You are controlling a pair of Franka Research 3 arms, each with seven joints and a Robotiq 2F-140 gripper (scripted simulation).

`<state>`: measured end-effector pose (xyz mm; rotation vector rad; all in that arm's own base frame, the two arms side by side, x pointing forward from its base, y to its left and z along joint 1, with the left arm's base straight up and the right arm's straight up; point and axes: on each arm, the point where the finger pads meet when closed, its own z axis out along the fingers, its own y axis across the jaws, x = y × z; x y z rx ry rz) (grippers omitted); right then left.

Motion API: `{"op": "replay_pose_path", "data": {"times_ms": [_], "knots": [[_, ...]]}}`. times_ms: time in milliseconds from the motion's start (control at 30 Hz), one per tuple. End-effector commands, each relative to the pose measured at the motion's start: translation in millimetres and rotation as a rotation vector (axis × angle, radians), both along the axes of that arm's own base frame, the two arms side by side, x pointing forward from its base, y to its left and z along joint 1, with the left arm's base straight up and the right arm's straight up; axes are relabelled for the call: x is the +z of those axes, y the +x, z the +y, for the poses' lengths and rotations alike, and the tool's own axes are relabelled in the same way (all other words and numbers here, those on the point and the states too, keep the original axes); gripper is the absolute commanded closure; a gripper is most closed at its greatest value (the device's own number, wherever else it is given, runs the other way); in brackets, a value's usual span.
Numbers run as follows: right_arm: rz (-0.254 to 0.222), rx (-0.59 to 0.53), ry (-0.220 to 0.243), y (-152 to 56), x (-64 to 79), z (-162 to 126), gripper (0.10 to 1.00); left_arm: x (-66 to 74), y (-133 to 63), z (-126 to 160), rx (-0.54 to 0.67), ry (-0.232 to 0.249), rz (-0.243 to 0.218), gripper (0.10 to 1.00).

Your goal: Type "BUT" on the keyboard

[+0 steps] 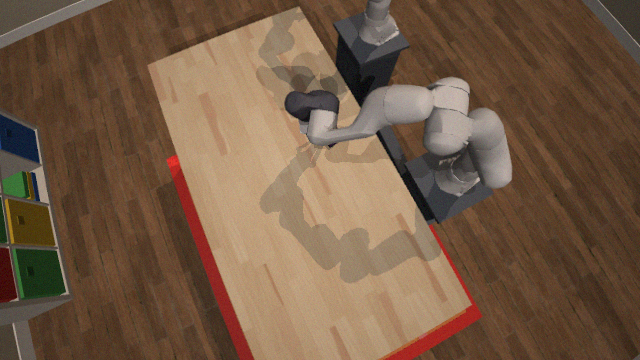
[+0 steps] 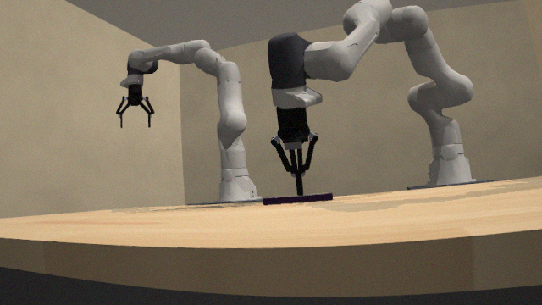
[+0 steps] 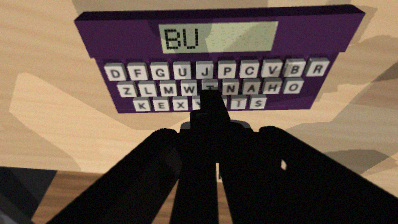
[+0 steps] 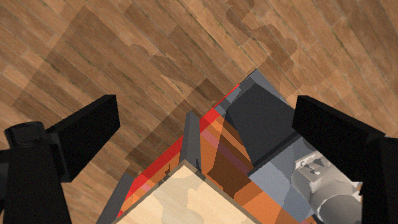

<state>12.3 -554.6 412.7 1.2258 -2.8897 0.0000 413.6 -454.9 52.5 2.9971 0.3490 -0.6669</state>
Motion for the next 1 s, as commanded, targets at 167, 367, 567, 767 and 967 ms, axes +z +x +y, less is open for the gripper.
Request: {"op": "replay_pose_path", "data": {"times_ms": [167, 367, 567, 767, 967], "knots": [[-0.002, 0.004, 0.001, -0.9, 0.2, 0.2, 0.098, -2.4, 0.7, -0.2, 0.007, 0.002, -0.001, 0.999], [-0.002, 0.004, 0.001, -0.9, 0.2, 0.2, 0.098, -3.2, 0.7, -0.2, 0.007, 0.002, -0.001, 0.999], [-0.002, 0.004, 0.001, -0.9, 0.2, 0.2, 0.098, -3.9, 0.7, -0.2, 0.007, 0.002, -0.001, 0.999], [-0.002, 0.004, 0.001, -0.9, 0.2, 0.2, 0.098, -3.7, 0.7, -0.2, 0.007, 0.002, -0.001, 0.999], [-0.002, 0.004, 0.001, -0.9, 0.2, 0.2, 0.098, 5.7, 0.7, -0.2, 0.007, 0.002, -0.001, 0.999]]}}
